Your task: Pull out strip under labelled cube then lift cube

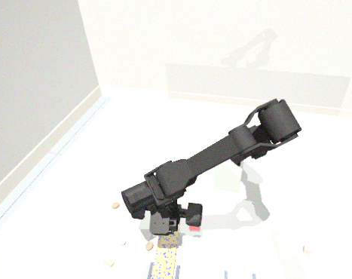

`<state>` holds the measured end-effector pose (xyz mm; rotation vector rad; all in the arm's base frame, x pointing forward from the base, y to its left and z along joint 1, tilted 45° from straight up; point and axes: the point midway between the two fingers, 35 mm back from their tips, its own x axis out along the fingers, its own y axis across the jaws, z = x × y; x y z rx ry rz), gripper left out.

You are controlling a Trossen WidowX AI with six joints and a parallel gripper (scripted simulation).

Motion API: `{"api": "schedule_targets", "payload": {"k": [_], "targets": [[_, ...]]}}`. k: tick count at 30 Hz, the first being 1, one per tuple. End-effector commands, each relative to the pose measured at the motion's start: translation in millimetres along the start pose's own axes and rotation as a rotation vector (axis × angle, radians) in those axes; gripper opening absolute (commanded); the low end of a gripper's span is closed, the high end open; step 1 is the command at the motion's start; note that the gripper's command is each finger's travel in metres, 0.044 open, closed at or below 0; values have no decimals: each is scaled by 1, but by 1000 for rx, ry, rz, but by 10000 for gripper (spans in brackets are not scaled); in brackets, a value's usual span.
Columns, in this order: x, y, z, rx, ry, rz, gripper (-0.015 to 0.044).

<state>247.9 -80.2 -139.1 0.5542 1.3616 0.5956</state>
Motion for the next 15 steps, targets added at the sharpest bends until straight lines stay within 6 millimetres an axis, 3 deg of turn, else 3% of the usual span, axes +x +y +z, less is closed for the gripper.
{"api": "schedule_targets", "payload": {"k": [1, 15], "targets": [[6, 5, -16, 8, 30, 13, 0], [6, 4, -31, 9, 31, 12, 0]]}}
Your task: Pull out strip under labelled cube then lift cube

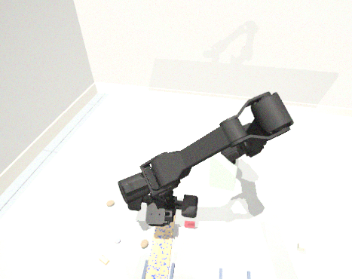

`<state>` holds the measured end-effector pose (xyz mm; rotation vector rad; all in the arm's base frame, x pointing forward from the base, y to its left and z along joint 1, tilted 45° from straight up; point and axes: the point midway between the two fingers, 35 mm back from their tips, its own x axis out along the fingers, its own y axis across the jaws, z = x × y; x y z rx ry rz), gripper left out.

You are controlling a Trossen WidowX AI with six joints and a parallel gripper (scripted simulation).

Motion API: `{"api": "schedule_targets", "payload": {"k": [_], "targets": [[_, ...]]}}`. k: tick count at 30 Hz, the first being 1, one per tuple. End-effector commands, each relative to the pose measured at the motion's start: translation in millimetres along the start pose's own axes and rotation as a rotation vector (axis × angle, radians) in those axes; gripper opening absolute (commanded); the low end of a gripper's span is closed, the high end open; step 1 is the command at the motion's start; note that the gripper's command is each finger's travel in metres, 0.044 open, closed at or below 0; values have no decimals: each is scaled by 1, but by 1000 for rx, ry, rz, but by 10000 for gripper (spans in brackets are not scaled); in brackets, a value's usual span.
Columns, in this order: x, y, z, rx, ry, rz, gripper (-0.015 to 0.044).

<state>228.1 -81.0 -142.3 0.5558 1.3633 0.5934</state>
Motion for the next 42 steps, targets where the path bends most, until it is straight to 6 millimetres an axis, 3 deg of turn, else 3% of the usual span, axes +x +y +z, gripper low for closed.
{"api": "schedule_targets", "payload": {"k": [1, 26, 27, 31, 35, 39, 42], "targets": [[6, 6, -11, 6, 30, 13, 0], [6, 6, -11, 6, 30, 13, 0], [-2, 0, -1, 0, 3, 0, 0], [-39, -1, 1, 5, 29, 10, 0], [-42, -1, 1, 6, 31, 11, 0], [-40, 0, 20, -204, 29, 14, 105], [-41, 2, 29, -225, 28, 15, 184]]}}
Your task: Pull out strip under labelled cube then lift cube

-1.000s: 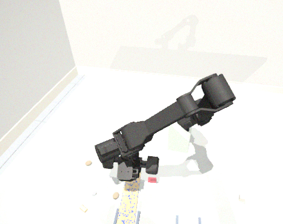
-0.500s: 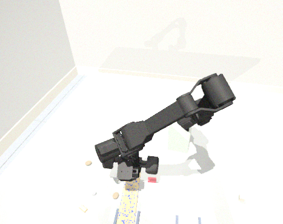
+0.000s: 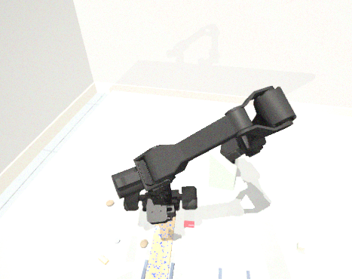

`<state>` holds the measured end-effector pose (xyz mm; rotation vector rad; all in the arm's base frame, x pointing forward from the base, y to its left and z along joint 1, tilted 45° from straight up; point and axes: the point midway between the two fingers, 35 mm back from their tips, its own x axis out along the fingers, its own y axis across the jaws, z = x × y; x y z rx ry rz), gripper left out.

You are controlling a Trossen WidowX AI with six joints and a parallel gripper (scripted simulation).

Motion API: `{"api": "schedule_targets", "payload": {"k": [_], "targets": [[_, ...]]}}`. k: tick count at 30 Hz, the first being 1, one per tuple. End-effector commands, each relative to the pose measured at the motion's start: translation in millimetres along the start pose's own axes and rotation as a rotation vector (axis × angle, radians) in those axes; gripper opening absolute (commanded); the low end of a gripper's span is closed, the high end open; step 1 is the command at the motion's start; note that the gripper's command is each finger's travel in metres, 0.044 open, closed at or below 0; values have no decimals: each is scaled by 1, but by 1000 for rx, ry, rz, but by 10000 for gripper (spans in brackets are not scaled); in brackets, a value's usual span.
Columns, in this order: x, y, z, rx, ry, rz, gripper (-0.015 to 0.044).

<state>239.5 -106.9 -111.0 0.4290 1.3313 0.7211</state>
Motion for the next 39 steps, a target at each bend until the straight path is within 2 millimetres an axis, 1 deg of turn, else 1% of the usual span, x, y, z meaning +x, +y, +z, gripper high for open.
{"api": "schedule_targets", "payload": {"k": [1, 10, 39], "targets": [[-2, -2, 16, -65, -6, -3, 210], [-5, -3, 47, -66, -7, -3, 440], [-20, -12, 146, -69, -11, -2, 440]]}}
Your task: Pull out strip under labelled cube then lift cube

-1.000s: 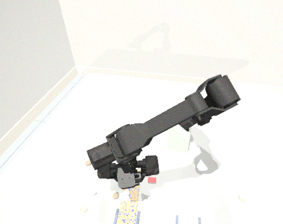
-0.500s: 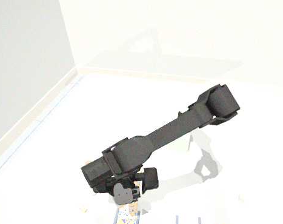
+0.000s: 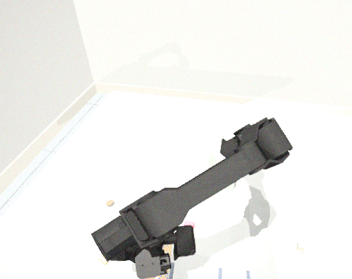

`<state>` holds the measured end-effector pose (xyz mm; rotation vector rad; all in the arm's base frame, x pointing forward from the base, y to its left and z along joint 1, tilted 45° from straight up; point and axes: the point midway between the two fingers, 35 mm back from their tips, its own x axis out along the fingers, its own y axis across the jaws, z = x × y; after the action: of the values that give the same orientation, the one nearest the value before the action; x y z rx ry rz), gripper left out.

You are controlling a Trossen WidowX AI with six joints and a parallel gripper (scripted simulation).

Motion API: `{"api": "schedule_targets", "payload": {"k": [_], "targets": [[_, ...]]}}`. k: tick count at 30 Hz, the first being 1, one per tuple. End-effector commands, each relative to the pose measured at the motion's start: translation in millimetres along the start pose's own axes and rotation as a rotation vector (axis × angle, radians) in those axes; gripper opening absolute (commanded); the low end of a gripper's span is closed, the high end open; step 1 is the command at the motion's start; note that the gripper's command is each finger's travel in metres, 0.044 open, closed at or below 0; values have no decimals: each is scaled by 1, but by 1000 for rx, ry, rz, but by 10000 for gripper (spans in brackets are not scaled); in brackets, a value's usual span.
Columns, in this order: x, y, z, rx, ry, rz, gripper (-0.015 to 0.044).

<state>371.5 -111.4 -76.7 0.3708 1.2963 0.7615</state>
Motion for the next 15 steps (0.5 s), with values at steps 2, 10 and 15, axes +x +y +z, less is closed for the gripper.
{"api": "schedule_targets", "payload": {"k": [2, 10, 15], "targets": [[-2, -4, 18, 2, -5, 1, 440], [-6, -9, 46, 1, -6, 1, 440], [-5, -10, 55, 1, -6, 1, 388]]}}
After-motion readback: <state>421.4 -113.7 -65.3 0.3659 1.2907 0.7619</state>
